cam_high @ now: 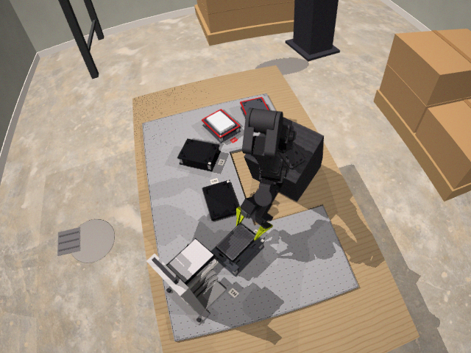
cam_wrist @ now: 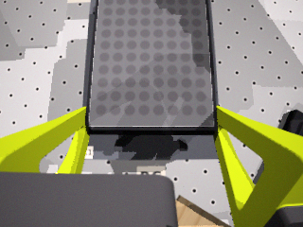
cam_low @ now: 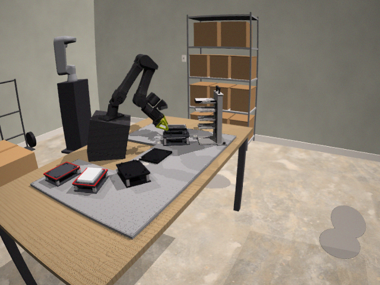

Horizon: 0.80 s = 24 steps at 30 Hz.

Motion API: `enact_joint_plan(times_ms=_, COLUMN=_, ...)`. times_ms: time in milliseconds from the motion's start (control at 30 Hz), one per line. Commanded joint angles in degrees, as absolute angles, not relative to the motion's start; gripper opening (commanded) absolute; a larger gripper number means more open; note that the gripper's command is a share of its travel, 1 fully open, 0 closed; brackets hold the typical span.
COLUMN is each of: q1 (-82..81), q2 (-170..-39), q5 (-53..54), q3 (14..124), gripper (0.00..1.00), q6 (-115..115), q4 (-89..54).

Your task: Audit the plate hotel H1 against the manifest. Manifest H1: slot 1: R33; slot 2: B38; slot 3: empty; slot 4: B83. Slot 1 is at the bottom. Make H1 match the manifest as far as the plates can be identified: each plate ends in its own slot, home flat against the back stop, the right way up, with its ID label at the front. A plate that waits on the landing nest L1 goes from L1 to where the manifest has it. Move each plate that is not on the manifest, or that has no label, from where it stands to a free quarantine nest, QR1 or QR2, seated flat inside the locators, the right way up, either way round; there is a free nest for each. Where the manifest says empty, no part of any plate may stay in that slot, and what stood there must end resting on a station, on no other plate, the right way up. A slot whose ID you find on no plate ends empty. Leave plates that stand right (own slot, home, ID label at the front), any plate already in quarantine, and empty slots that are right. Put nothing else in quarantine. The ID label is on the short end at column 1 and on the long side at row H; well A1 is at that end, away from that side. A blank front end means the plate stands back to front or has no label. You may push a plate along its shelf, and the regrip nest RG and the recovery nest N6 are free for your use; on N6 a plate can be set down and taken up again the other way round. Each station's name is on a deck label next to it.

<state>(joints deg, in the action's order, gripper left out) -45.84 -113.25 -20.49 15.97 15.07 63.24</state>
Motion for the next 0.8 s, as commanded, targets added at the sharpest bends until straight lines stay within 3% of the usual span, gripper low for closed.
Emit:
enact_joint_plan(times_ms=0, q1=-45.09, q2=-114.52, q5=-20.50, q3=17.72, gripper=0.86, q6=14.82, q4=64.84)
enact_joint_plan(times_ms=767, q1=-44.97, q2=-119.02, q5=-20.42, q3=18.37, gripper=0.86, q6=14.76, q4=68.71)
